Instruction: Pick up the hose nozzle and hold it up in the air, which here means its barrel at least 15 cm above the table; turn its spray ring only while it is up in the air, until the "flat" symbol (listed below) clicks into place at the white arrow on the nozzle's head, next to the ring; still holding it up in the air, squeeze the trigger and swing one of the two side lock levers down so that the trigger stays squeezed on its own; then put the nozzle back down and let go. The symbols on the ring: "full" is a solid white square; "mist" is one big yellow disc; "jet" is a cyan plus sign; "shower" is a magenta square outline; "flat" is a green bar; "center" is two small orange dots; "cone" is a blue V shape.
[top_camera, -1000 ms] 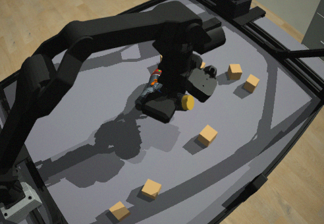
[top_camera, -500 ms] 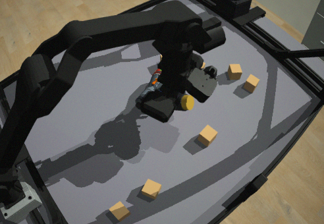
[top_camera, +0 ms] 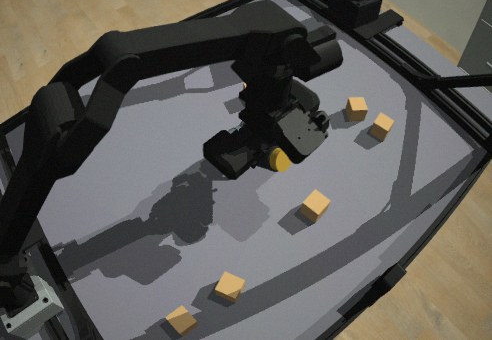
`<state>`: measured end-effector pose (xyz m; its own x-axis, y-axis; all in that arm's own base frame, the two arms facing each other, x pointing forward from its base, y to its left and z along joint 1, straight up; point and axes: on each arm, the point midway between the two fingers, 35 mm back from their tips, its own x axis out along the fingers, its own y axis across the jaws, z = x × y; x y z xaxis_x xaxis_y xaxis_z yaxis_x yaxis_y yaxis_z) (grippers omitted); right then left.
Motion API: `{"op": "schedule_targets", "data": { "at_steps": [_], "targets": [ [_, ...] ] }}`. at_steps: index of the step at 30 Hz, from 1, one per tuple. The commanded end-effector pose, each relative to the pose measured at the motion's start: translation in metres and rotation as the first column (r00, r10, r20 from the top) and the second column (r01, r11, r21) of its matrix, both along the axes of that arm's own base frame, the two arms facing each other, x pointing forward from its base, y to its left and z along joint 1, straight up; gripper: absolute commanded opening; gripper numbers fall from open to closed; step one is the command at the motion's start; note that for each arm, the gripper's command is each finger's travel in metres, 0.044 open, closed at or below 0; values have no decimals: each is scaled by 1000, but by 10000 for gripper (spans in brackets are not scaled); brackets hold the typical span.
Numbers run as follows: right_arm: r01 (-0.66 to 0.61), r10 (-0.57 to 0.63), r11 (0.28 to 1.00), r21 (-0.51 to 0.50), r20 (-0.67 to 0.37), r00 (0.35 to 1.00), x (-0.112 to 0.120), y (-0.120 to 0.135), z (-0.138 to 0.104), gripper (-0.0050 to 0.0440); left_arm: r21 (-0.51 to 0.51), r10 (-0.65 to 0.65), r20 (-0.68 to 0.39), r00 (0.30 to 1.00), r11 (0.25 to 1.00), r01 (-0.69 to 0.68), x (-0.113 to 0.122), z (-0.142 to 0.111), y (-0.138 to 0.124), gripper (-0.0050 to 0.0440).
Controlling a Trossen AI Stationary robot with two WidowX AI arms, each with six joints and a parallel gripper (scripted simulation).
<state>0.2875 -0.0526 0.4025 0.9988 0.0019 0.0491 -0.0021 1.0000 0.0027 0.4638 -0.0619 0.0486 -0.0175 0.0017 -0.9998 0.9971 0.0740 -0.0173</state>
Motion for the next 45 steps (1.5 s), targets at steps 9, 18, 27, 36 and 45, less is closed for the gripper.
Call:
{"op": "schedule_targets", "data": {
  "at_steps": [9,18,27,36,45],
  "targets": [
    [2,-2,1000,-3,1,1000,0,0,0,400,-2,-218,17,976,976,218,2,7,0,0],
    [2,-2,1000,-3,1,1000,0,0,0,400,-2,-410,17,912,912,410,2,7,0,0],
    [2,-2,1000,-3,1,1000,0,0,0,400,-2,-548,17,836,836,548,2,7,0,0],
    [2,-2,1000,-3,1,1000,0,0,0,400,-2,-705,17,709,709,705,2,7,0,0],
    [2,-2,1000,-3,1,1000,0,0,0,400,-2,-808,17,590,590,808,2,7,0,0]
  ]
}}
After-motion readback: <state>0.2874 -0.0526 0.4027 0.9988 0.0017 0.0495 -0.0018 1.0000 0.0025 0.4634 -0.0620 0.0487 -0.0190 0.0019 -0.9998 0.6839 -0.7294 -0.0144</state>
